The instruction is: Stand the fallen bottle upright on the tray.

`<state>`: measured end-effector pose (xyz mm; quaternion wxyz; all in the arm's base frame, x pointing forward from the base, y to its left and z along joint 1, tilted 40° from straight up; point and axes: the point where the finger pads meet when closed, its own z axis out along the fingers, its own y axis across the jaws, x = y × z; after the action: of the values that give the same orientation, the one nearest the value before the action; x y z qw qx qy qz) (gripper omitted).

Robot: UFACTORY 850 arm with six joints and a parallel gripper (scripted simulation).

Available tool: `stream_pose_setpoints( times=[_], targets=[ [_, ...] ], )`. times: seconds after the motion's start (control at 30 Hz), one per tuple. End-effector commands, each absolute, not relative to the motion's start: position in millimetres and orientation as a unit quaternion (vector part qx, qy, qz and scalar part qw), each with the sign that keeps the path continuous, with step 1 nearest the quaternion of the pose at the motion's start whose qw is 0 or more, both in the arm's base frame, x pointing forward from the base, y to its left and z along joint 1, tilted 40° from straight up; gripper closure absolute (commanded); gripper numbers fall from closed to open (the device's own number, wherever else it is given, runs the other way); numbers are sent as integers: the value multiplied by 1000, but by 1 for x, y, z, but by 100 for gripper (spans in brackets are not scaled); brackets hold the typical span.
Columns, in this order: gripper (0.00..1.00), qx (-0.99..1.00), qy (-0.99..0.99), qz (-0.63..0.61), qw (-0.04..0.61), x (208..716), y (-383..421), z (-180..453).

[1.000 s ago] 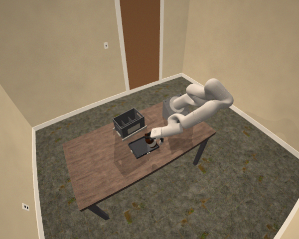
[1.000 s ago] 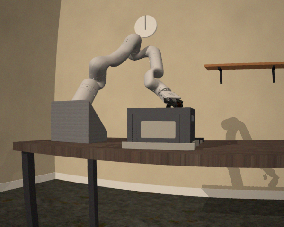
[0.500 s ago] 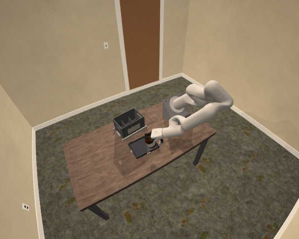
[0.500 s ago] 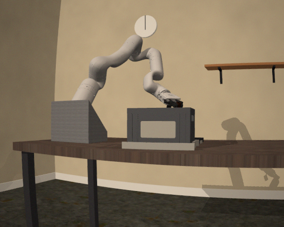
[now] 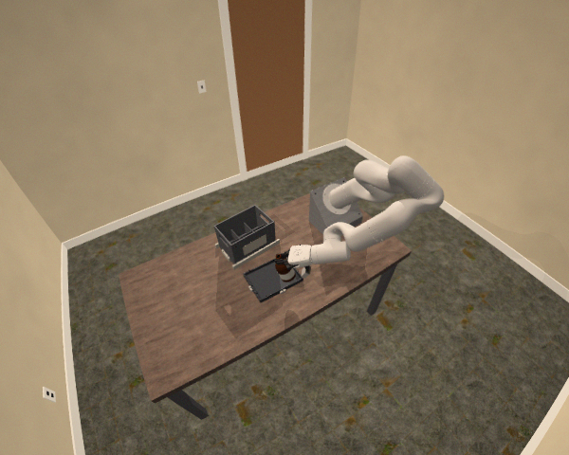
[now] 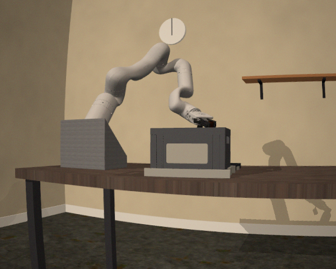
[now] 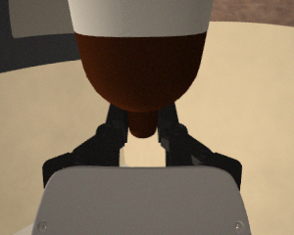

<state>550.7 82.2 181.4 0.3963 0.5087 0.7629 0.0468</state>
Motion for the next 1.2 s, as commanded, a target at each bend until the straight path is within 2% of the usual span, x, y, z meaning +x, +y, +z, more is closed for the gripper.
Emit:
stream_pose_setpoints(
  times=[0.0, 1.17],
  targets=[
    [100, 509, 761, 45, 400, 551, 82, 182],
    [100, 509, 761, 45, 400, 550, 77, 178]
  ],
)
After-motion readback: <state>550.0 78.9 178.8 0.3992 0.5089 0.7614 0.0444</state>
